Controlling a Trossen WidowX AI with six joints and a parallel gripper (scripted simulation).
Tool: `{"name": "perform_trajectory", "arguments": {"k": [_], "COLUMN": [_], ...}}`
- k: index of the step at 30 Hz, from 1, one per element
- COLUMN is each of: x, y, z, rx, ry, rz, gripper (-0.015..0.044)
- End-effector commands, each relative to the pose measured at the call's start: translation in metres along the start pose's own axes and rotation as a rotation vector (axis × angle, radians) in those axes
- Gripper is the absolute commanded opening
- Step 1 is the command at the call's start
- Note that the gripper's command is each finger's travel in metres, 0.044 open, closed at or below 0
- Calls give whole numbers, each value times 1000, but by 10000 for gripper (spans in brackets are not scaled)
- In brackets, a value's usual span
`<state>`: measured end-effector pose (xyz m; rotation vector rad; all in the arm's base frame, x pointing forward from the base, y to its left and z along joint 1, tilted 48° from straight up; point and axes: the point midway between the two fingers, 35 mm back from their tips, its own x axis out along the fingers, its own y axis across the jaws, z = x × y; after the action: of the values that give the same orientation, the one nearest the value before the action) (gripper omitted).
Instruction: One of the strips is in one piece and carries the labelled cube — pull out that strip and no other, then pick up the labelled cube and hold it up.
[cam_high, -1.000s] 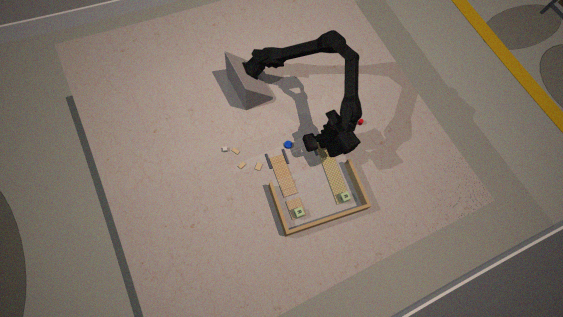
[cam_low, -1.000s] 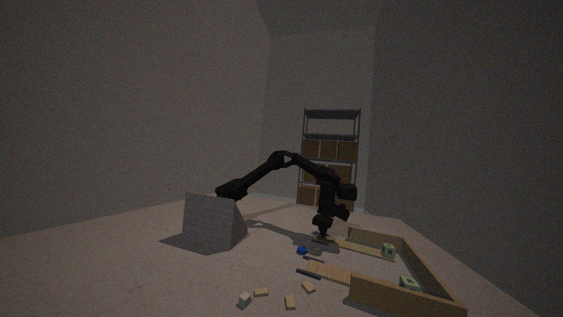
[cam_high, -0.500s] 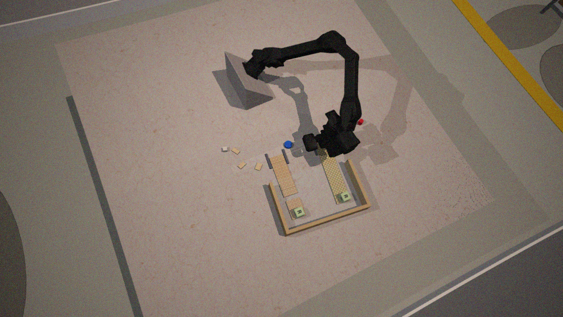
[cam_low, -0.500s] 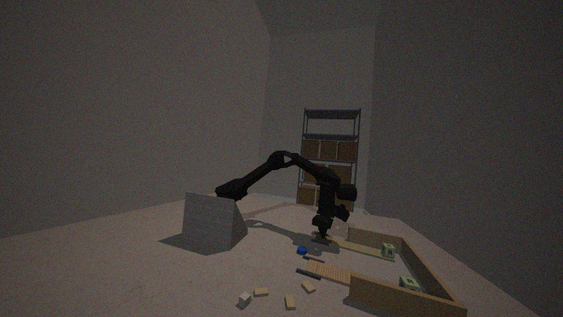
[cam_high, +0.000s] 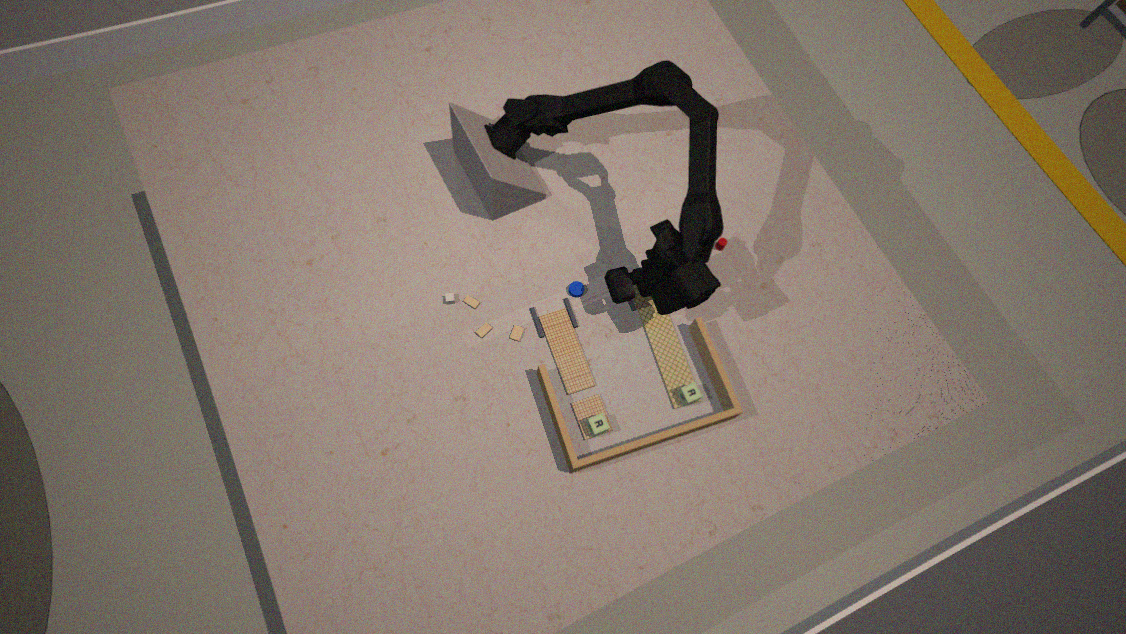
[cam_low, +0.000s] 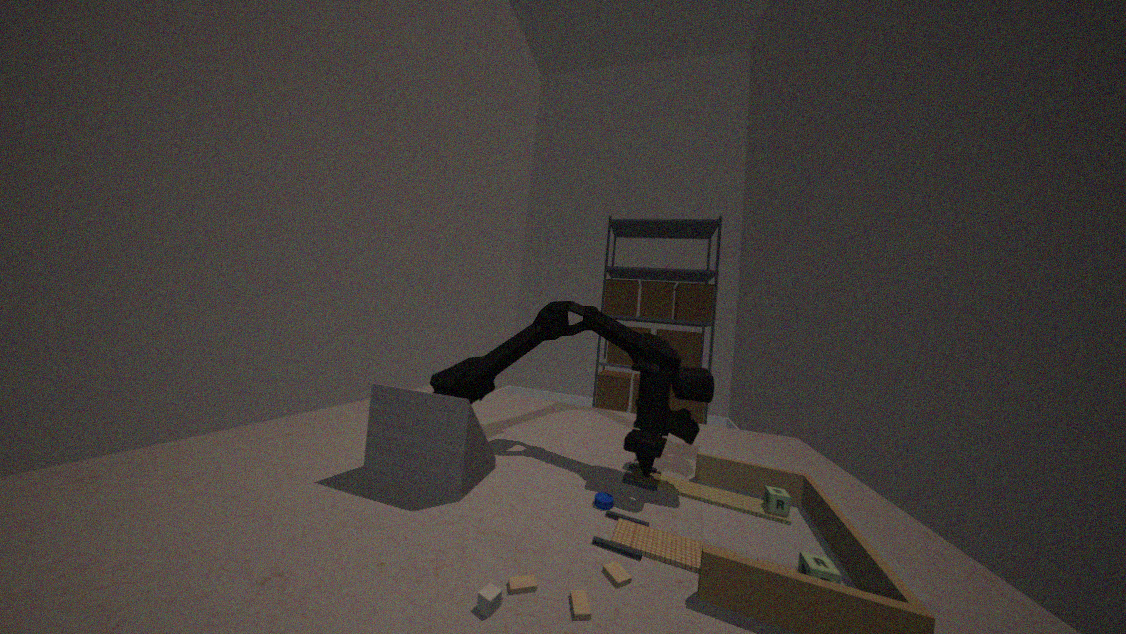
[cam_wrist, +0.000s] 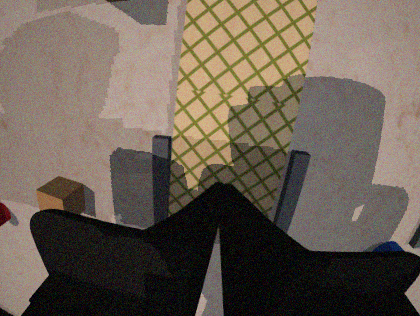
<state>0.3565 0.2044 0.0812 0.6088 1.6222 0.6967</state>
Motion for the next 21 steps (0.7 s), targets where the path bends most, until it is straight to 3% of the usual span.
{"name": "perform_trajectory", "arguments": {"k": [1,21], "x": [1,3], "y": [0,0], "z": [0,0], "rx": [5,5], "ry": [2,2], "rz": [2,2], "gripper": [0,0]}}
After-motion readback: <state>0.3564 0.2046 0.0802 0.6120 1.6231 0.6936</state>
